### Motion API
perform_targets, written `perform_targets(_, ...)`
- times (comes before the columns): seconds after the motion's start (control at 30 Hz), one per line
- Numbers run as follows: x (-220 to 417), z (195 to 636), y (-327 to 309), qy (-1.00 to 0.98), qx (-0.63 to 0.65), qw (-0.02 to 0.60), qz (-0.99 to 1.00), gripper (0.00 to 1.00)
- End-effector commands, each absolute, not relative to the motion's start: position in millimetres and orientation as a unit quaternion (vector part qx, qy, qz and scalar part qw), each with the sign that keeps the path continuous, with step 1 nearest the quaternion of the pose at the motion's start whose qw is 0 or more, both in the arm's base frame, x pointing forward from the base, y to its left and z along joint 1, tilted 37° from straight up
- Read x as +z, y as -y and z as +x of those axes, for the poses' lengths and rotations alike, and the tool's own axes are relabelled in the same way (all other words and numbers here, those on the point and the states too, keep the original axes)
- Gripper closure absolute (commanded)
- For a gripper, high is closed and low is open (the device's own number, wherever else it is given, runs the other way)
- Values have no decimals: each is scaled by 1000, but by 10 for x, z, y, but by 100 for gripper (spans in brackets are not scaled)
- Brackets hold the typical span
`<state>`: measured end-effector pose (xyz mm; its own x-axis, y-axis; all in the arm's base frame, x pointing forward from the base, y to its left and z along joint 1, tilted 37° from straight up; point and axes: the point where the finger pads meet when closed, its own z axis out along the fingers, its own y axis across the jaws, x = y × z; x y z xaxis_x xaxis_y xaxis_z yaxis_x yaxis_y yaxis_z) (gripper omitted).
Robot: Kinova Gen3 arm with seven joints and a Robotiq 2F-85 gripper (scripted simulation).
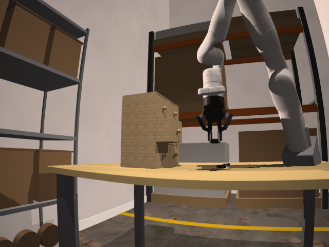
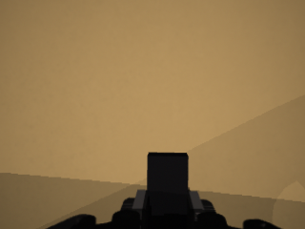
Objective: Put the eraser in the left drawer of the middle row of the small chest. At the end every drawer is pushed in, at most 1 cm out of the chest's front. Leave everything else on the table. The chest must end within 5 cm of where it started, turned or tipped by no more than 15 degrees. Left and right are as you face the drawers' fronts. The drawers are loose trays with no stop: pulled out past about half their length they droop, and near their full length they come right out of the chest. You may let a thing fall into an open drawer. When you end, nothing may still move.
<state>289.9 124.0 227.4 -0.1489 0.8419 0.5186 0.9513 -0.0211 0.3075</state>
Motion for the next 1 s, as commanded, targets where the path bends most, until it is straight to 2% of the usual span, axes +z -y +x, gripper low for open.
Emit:
perform_targets(0.0, 2280, 2902, -1237, 694, -306, 89, -646, 81)
perform_targets(0.97, 2241, 3013, -1123, 745, -311, 63, -587, 81)
